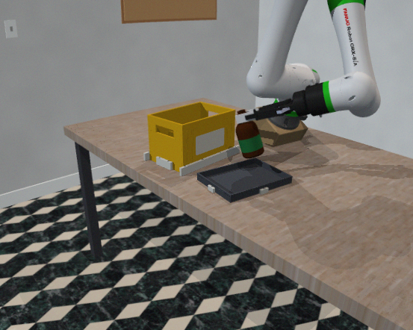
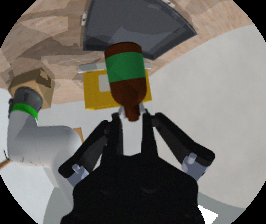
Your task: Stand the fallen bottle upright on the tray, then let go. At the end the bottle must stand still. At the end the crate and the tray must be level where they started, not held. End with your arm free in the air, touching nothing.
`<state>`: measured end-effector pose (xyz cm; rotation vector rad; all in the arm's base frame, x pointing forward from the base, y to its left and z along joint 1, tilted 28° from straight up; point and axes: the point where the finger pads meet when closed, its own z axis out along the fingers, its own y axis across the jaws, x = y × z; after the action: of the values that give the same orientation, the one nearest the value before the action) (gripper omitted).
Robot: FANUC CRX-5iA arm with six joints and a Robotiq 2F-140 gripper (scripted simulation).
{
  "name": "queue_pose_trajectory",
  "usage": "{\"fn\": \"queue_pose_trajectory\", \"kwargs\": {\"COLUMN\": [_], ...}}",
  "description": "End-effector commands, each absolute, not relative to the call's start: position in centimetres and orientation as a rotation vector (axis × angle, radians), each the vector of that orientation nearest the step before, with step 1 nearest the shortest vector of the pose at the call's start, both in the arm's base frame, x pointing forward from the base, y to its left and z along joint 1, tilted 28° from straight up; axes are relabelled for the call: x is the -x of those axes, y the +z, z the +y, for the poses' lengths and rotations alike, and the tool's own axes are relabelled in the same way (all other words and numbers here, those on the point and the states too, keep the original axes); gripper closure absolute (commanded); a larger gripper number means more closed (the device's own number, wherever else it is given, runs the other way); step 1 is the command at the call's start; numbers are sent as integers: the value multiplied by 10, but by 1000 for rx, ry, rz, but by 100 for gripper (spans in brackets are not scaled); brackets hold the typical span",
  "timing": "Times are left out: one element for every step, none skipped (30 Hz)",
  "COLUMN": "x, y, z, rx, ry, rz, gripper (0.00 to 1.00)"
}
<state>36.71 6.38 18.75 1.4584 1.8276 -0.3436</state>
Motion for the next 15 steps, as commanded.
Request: {"fn": "queue_pose_trajectory", "kwargs": {"x": [-367, -367, -367, -367, -367, -367, -367, -367, -367, -367, -367, -368, -368, -368, -368], "y": [187, 187, 187, 187, 187, 186, 186, 186, 185, 185, 184, 184, 183, 182, 182], "z": [64, 64, 64, 64, 64, 65, 65, 65, 65, 65, 66, 66, 66, 67, 67], "rx": [-1459, -1459, -1459, -1459, -1459, -1459, -1459, -1459, -1459, -1459, -1459, -1459, -1459, -1459, -1459], "ry": [-343, -343, -343, -343, -343, -343, -343, -343, -343, -343, -343, -343, -343, -343, -343], "rz": [1827, 1827, 1827, 1827, 1827, 1827, 1827, 1827, 1827, 1827, 1827, 1827, 1827, 1827, 1827], "gripper": [100, 100, 100, 100, 100, 100, 100, 100, 100, 100, 100, 100, 100, 100, 100]}}
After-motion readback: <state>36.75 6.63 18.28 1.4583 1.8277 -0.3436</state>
